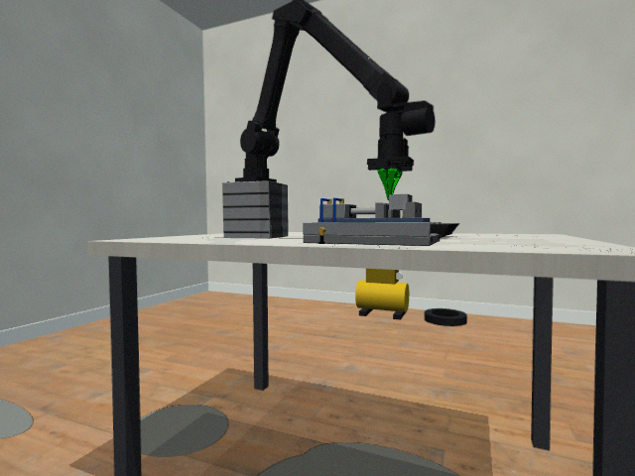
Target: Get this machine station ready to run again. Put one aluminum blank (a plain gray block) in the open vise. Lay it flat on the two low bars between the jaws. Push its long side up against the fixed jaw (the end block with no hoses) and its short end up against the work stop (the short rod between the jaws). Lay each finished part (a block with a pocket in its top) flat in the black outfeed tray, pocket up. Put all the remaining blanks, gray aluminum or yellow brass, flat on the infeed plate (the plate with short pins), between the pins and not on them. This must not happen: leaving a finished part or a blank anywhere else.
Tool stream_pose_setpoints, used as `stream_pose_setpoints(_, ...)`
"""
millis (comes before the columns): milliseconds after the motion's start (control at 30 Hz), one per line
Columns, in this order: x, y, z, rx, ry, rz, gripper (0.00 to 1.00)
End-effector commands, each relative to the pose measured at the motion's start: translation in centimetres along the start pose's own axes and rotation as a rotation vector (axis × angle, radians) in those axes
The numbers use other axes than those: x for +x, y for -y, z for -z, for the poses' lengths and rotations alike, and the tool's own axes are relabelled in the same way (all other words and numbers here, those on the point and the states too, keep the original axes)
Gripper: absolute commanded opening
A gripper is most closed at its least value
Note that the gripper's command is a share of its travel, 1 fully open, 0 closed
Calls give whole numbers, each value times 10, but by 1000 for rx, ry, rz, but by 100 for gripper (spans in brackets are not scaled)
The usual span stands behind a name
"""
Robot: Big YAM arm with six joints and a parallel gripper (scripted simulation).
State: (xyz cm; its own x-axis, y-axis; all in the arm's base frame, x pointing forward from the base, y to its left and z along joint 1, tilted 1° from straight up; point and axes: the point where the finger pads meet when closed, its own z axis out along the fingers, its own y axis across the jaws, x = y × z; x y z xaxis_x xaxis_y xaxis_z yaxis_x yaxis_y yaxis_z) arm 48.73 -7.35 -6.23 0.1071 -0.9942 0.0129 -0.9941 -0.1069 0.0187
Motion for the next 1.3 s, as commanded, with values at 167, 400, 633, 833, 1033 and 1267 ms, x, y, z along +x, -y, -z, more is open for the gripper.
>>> stream_pose_setpoints(167, -3, 37, 2, 51, -8, 5, 0)
stream_pose_setpoints(400, -3, 37, 2, 51, -8, 5, 0)
stream_pose_setpoints(633, -3, 37, 2, 51, -8, 5, 0)
stream_pose_setpoints(833, -3, 35, 2, 52, -8, 5, 0)
stream_pose_setpoints(1033, -3, 31, 2, 52, -8, 7, 0)
stream_pose_setpoints(1267, -4, 10, 1, 41, -5, 16, 0)
